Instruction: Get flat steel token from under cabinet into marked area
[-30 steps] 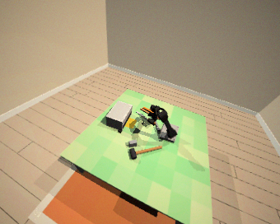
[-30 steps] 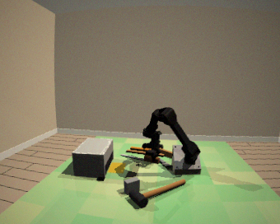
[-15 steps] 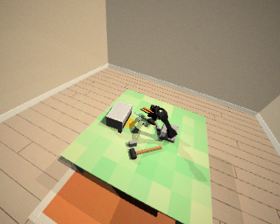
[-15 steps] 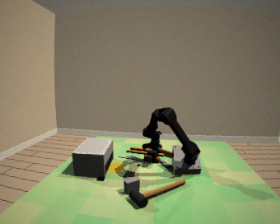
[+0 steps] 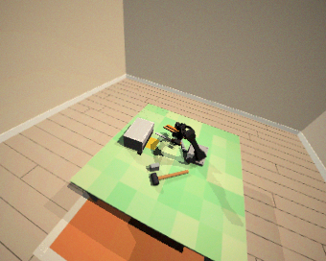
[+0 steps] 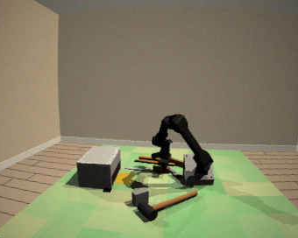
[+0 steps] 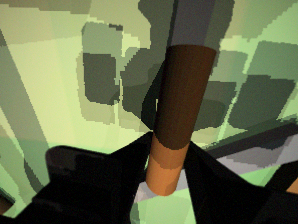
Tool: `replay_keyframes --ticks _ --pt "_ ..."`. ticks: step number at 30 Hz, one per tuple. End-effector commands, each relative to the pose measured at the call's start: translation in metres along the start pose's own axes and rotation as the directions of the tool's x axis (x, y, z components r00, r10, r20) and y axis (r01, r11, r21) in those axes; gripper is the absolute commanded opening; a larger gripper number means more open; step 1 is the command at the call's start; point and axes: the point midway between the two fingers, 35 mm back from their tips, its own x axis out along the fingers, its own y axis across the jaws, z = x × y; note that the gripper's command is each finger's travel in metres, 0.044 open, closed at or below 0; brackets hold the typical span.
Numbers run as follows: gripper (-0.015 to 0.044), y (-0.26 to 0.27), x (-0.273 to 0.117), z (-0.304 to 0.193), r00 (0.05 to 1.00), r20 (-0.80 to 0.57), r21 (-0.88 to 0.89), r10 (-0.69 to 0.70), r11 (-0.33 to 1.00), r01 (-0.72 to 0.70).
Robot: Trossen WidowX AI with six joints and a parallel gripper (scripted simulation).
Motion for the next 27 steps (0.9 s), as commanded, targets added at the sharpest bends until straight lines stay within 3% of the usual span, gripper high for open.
replay_keyframes --ticks 1,27 --pt "0.0000 -0.0030 -0.0019 0.0004 1.000 0.000 -0.035 -0.013 0.999 0.013" --pt "0.0000 -0.0010 -0.0019 0.0043 1.000 0.000 -0.197 -0.013 0.980 0.013"
